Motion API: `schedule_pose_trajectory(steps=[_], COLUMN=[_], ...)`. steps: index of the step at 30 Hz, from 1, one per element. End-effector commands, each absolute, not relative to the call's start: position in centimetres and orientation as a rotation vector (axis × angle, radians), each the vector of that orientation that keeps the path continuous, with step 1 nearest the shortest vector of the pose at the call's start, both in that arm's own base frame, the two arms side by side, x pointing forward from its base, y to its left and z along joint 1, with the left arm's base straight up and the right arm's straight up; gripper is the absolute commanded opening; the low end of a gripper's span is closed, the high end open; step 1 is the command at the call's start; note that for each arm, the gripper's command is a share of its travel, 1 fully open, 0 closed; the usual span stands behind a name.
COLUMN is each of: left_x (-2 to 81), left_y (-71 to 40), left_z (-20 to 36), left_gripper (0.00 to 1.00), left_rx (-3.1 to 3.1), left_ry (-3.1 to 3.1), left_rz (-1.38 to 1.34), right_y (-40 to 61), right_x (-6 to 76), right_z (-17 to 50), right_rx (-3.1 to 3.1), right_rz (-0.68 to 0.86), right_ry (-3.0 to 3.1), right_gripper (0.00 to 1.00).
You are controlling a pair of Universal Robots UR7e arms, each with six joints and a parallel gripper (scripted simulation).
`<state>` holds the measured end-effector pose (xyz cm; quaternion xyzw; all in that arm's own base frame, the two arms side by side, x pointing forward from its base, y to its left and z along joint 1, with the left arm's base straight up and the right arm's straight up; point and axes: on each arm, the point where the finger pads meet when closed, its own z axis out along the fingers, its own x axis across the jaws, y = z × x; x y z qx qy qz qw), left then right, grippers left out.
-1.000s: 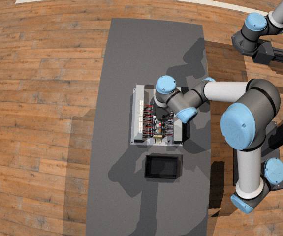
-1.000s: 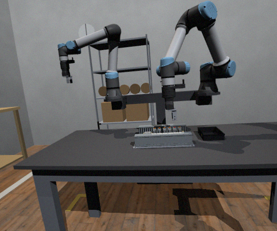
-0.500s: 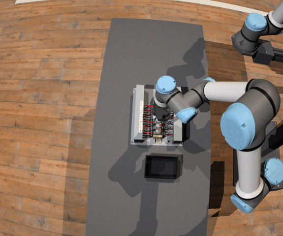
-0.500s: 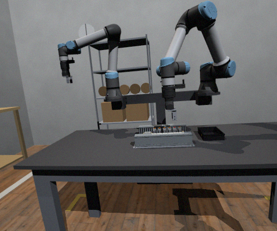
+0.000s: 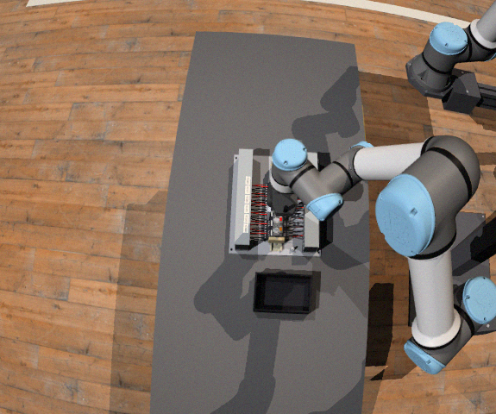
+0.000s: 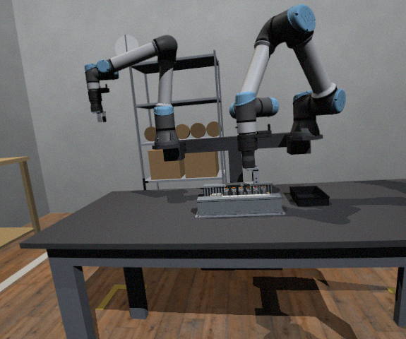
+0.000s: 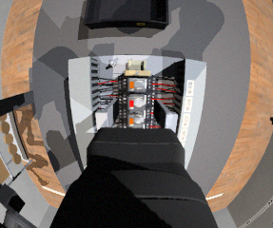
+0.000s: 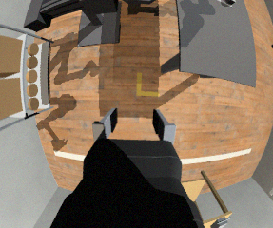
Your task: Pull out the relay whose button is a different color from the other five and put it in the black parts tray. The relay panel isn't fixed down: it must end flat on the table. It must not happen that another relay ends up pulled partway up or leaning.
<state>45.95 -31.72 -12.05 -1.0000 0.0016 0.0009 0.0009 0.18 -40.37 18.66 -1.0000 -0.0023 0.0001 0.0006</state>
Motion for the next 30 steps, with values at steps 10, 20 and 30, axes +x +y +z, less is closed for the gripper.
schedule_pose_trajectory(steps=[10, 20, 30], left_x=[46.04, 46.04, 46.04], left_y=[-31.81, -31.81, -31.81], left_z=[-13.43, -13.44, -13.44], left_gripper=[0.98, 0.98, 0.98], left_rx=[-3.142, -3.142, -3.142], left_ry=[0.005, 0.005, 0.005], left_rz=[0.0, 0.0, 0.0], right_y=[-40.4, -40.4, -40.4], right_x=[0.19, 0.19, 0.19], right_z=[18.7, 18.7, 18.7], right_rx=[-3.142, -3.142, -3.142], right_rz=[0.0, 0.0, 0.0], right_ry=[-0.007, -0.007, -0.007], right_gripper=[1.0, 1.0, 1.0])
